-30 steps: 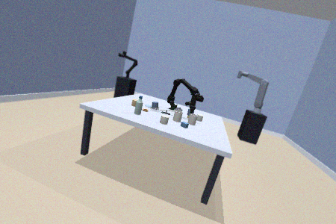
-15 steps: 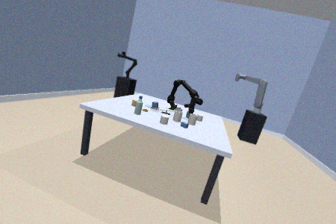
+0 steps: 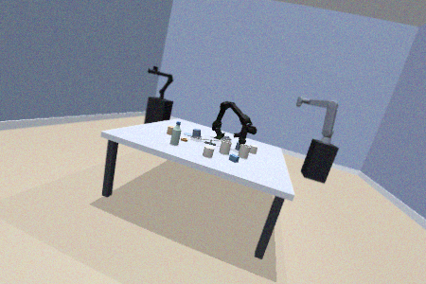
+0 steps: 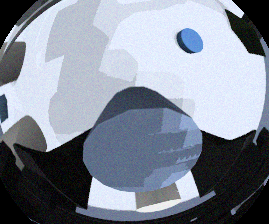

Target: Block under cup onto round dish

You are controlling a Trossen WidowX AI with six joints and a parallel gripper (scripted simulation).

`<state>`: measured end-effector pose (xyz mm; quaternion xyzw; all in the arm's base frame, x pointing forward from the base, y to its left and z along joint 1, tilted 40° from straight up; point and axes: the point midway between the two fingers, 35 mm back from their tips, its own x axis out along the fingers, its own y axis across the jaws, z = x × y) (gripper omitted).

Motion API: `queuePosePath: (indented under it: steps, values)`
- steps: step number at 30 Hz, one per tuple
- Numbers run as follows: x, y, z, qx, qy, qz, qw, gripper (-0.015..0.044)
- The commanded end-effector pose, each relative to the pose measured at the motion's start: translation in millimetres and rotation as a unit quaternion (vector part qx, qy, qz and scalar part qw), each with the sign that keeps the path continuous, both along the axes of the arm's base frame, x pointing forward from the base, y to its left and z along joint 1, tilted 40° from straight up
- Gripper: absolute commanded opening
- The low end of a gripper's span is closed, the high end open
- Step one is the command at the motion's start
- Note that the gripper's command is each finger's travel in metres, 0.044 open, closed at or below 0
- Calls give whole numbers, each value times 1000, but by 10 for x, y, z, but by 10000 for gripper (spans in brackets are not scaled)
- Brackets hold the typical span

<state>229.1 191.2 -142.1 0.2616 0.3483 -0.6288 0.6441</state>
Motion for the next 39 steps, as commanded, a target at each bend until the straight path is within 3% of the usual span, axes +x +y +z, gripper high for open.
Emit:
queuePosePath:
  steps: [1,8,12,18,25,39]
  values:
    - [0,1,3,0,0,0,1000,263]
    - [10,69,76,0,0,0,1000,440]
    - [25,374,451,3,-2,4,1000,440]
    - [24,389,471,3,-2,4,1000,440]
    - [240,543,612,65,-22,-6,998,260]
    - [330,441,777,60,104,171,978,260]
